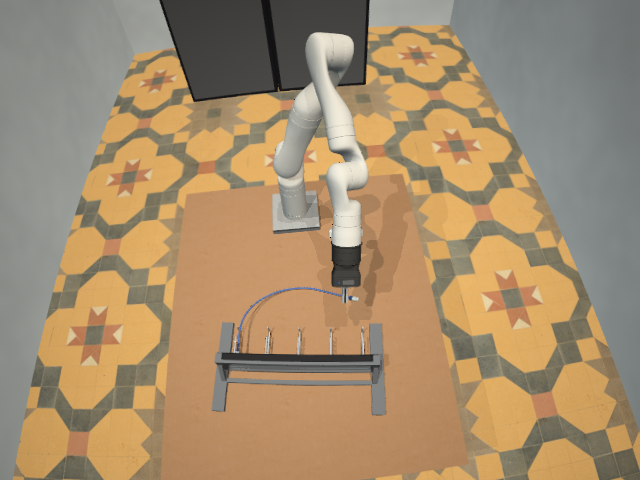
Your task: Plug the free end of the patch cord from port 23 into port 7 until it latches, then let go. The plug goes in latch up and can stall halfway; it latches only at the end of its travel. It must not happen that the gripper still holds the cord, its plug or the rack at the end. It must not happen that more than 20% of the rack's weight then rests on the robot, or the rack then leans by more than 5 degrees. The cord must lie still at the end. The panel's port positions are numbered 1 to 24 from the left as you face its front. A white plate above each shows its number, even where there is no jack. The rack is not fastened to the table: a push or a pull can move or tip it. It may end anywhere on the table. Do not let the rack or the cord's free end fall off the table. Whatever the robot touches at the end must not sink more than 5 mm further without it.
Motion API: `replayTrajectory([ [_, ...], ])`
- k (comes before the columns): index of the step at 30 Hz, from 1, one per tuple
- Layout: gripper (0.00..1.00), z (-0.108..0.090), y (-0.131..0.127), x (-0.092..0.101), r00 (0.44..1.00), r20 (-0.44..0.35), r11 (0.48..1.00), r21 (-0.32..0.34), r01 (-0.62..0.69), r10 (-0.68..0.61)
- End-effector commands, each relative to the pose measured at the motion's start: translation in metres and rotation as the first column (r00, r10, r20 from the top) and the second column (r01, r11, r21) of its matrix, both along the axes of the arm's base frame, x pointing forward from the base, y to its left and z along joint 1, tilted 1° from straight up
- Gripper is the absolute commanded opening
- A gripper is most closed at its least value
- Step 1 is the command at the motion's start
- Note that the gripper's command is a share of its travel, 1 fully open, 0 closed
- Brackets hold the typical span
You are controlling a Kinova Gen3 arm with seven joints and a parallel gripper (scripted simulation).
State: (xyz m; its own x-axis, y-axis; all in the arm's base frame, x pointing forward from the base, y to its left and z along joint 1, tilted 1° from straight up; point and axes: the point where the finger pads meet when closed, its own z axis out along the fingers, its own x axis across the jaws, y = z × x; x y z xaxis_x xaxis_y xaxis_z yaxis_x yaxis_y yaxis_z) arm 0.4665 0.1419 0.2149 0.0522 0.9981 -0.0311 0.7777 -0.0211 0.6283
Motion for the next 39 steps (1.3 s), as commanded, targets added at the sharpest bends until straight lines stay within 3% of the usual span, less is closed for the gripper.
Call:
replayTrajectory([
  [1, 0.00, 0.003, 0.009, -0.002, 1.000, 0.011, 1.000, 0.031, 0.005, -0.006],
  [17, 0.00, 0.003, 0.008, 0.001, 1.000, 0.017, 0.999, 0.039, 0.016, -0.017],
  [28, 0.00, -0.007, 0.008, 0.011, 1.000, 0.019, 0.999, 0.035, 0.015, -0.016],
  [39, 0.00, -0.038, 0.007, 0.037, 1.000, 0.019, 0.999, 0.037, 0.014, -0.015],
])
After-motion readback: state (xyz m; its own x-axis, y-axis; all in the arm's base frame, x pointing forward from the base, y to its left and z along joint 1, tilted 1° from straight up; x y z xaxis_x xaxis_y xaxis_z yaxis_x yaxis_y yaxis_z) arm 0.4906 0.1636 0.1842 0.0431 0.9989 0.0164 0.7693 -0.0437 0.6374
